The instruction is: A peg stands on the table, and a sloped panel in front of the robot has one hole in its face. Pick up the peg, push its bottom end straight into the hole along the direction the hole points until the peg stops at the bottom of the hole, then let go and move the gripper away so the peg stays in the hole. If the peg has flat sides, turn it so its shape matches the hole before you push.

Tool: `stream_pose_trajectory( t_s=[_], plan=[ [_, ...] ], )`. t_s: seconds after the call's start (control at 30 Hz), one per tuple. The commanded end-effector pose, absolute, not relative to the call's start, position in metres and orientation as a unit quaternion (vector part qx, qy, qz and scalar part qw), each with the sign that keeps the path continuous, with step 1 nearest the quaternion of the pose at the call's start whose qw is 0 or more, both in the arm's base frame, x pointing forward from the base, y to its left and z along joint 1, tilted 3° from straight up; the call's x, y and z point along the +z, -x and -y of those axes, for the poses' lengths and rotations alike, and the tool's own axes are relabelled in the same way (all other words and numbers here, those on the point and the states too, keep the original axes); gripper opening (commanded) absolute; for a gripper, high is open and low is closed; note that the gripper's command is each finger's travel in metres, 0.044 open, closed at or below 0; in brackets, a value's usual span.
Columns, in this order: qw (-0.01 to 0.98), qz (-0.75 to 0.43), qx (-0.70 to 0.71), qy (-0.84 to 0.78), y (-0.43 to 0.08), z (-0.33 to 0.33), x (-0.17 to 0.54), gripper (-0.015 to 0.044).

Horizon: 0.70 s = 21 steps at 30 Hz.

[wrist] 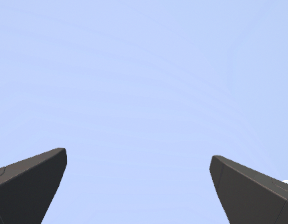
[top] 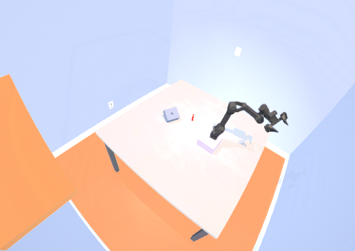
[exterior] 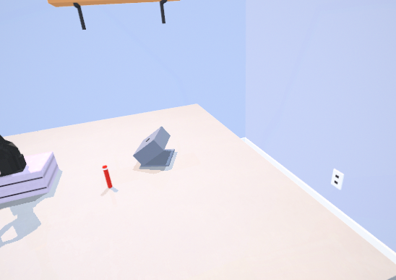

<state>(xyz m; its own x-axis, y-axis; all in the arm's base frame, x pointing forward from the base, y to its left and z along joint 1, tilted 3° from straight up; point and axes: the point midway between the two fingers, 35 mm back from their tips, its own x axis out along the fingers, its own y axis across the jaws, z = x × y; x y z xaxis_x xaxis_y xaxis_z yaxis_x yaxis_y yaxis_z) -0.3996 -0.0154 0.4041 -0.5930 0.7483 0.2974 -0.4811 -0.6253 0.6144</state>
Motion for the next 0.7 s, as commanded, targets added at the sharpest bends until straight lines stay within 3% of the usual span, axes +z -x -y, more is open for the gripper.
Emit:
stream_pose_trajectory(
  t_s=[0.0, 0.67],
  plan=[
    [0.357, -0.243, 0.860, -0.274, 0.400, 0.016, 0.404, 0.0426],
    [0.194, -0.186, 0.944, -0.192, 0.409, 0.141, 0.388, 0.0440]
  ],
)
